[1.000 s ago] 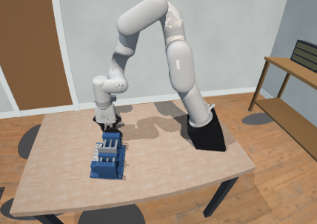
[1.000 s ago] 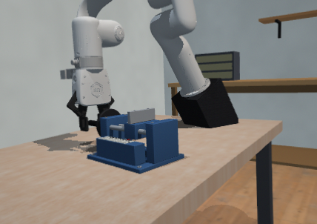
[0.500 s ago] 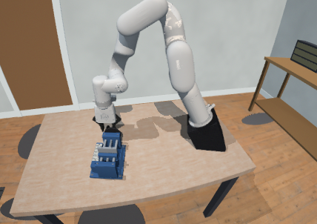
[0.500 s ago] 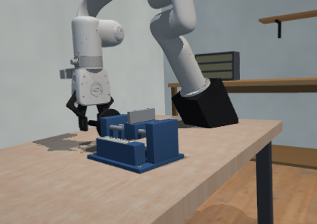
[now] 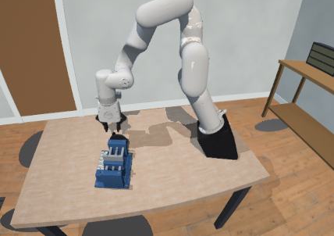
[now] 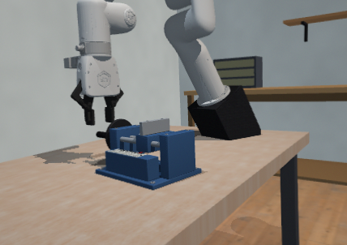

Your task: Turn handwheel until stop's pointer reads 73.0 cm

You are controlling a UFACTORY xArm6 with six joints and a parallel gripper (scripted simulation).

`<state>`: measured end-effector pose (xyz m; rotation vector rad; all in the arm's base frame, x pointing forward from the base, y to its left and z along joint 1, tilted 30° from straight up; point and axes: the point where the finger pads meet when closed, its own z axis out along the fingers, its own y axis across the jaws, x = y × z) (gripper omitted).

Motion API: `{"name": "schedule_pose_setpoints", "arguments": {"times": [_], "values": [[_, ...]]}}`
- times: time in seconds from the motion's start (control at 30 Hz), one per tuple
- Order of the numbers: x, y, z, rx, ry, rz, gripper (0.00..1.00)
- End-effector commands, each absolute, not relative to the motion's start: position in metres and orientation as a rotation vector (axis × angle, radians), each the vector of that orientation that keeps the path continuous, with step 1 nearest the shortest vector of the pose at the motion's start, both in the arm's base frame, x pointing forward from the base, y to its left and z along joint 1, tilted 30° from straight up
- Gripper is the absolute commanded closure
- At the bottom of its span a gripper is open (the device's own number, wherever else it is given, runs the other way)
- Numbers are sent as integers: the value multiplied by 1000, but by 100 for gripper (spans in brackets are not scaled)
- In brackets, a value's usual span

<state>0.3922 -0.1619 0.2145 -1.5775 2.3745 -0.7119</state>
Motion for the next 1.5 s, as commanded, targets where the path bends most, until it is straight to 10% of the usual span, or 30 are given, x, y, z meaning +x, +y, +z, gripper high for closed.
{"name": "schedule_pose_setpoints", "arguments": {"times": [0.0, 1.47], "values": [[372, -150, 254, -1579, 2376, -710, 43], [421, -30, 250, -1579, 2376, -710, 43]]}}
